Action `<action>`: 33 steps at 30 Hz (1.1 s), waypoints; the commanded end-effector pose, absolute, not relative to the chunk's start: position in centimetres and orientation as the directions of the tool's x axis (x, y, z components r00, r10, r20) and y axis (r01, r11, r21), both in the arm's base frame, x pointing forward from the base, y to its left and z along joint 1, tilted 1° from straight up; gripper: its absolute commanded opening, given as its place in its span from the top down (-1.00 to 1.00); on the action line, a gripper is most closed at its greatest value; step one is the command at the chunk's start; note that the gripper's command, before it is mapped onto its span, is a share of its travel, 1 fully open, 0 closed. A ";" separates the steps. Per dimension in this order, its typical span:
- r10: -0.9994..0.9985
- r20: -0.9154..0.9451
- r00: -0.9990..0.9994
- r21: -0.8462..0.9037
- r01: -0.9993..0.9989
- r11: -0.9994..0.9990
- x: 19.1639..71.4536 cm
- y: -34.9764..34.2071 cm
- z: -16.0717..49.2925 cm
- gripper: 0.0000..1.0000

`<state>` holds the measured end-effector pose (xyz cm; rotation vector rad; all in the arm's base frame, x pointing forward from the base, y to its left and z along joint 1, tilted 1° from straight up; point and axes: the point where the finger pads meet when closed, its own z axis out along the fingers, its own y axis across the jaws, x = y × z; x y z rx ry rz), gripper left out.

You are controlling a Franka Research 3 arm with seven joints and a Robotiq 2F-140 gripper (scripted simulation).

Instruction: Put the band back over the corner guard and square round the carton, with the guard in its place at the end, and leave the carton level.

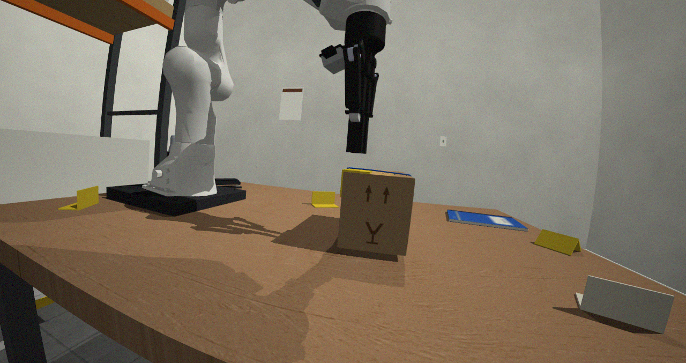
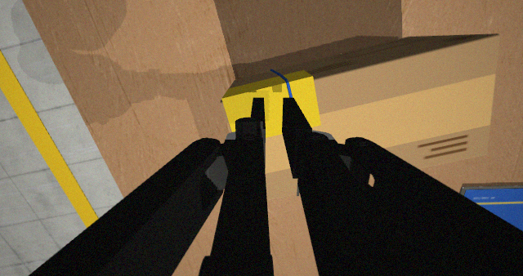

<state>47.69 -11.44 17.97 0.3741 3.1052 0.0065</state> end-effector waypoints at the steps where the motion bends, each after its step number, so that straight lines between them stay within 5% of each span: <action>1: 0.243 -0.012 -0.970 0.004 0.243 0.970 47.6 -11.5 18.2 0.63; 18: 0.240 -0.012 -0.971 0.004 0.240 0.971 47.7 -11.5 18.2 0.63; 24: -0.012 -0.012 -1.000 0.001 -0.012 1.000 56.0 -9.6 17.9 0.63; 33: -0.035 -0.013 -0.999 0.001 -0.035 0.999 56.7 -9.3 17.8 0.63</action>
